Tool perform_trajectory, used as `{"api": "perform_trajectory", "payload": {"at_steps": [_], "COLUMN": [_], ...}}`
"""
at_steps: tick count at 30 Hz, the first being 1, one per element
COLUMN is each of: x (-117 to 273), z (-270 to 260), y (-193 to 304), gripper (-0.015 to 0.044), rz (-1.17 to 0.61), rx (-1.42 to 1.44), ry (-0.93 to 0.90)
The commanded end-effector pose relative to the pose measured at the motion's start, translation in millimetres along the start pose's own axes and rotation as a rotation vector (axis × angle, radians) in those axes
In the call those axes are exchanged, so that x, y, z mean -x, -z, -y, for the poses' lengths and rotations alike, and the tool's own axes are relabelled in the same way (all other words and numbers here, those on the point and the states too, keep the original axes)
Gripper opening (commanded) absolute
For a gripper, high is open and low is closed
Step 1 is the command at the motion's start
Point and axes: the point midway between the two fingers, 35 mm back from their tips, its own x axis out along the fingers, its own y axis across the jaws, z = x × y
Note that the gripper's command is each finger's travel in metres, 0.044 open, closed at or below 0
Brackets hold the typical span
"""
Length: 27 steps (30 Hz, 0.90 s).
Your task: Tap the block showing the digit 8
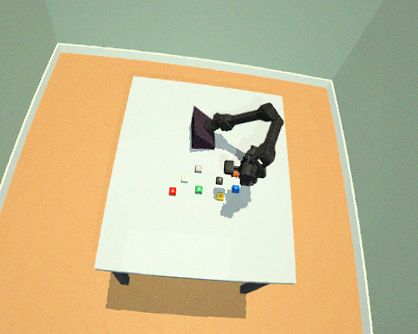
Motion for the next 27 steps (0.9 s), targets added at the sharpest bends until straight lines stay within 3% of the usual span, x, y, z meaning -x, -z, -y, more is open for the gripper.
{"api": "perform_trajectory", "payload": {"at_steps": [1, 6, 14, 20, 27], "x": [-0.5, -0.5, -78.8, -80.9, -80.9], "z": [-0.6, -0.6, -1.8, -1.9, -1.9], "y": [-1.0, -1.0, -1.2, -0.9, -0.9], "gripper": [0.04, 0.04, 0.019, 0.0032, 0.002], "rz": [0.0, 0.0, 0.002, 0.002, 0.002], "rx": [-0.004, -0.004, -0.002, -0.002, -0.002], "ry": [-0.004, -0.004, -0.007, -0.008, -0.008]}}
